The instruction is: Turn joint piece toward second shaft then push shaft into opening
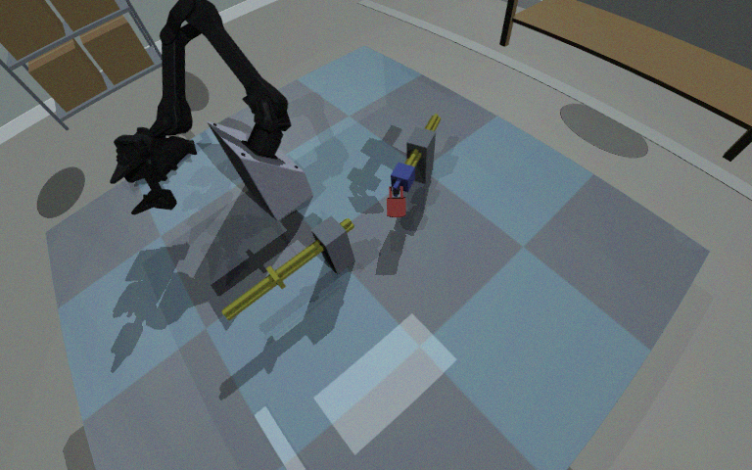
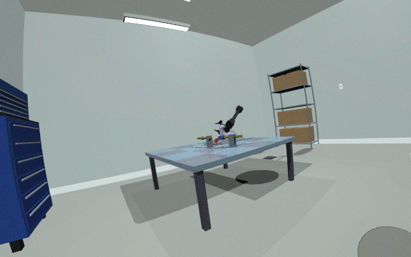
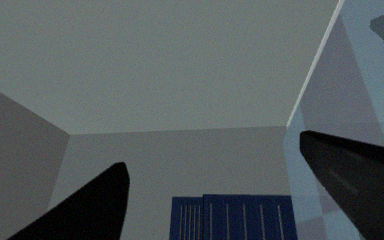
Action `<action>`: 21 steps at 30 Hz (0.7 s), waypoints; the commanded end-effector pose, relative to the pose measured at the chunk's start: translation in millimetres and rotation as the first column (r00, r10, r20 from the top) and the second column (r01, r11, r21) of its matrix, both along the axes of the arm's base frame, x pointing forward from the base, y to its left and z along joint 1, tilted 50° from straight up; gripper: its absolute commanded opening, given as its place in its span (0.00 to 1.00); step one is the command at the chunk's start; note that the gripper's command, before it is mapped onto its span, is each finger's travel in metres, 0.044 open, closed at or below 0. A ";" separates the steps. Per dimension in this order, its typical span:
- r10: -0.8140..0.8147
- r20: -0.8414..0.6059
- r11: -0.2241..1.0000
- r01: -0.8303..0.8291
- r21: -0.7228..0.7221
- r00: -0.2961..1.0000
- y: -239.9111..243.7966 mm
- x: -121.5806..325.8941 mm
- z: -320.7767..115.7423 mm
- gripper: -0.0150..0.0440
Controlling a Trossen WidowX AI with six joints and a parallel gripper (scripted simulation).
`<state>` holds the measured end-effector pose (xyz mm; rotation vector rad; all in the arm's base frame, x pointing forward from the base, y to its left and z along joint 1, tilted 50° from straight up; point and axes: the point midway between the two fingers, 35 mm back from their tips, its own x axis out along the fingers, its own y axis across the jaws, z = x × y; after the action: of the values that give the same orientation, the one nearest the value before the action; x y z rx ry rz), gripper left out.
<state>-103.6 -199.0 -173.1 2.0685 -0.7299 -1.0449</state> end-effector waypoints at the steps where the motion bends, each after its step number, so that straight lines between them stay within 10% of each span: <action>1: 0.004 -0.003 1.000 -0.004 0.001 1.000 -0.1 0.0 -0.4 0.98; 21: 0.489 -0.252 0.871 -0.482 0.095 0.835 -14.2 7.0 -33.9 1.00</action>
<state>-96.8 -211.2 -202.7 1.9633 -0.1395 -1.0232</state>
